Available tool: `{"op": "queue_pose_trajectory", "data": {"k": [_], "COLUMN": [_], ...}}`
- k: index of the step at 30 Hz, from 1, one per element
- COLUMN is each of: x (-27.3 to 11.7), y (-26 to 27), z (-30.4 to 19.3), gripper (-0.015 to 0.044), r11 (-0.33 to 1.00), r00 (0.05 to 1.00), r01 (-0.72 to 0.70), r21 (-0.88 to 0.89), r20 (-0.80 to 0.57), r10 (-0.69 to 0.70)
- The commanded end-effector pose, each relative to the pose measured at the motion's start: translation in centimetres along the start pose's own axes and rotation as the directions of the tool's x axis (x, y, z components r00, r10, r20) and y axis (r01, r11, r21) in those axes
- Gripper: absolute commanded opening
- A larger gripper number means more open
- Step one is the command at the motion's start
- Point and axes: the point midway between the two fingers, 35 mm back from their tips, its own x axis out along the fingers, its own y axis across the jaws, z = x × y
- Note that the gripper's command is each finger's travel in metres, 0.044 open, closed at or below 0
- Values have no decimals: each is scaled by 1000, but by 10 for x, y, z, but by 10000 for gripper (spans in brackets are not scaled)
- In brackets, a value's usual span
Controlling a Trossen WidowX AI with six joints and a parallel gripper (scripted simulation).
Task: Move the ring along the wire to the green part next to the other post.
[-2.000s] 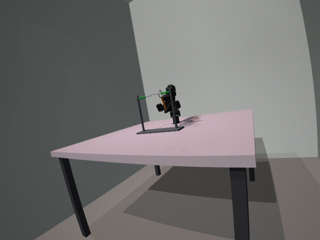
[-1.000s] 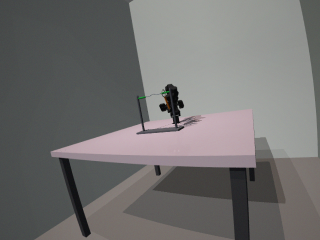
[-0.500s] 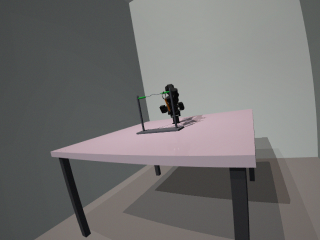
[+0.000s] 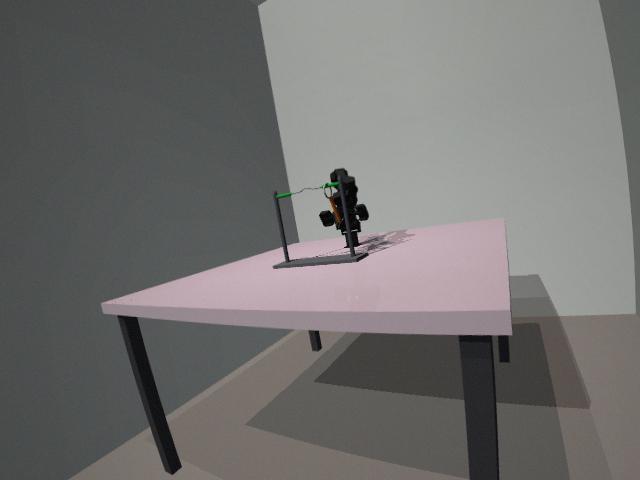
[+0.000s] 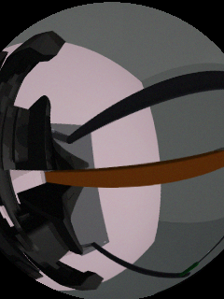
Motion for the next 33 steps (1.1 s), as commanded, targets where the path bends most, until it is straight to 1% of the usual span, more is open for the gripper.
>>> {"op": "queue_pose_trajectory", "data": {"k": [1,4,16,33], "x": [0,0,-1,-48], "y": [0,0,0,0], "z": [-1,-1,0,-1], "gripper": [-150,-150,160,160], "r11": [1000,1000,1000,1000], "r00": [1000,1000,1000,1000], "r01": [2,2,0,2], "r21": [3,3,1,4], "r20": [-1,-1,0,-5], "r10": [-2,-2,0,-2]}}
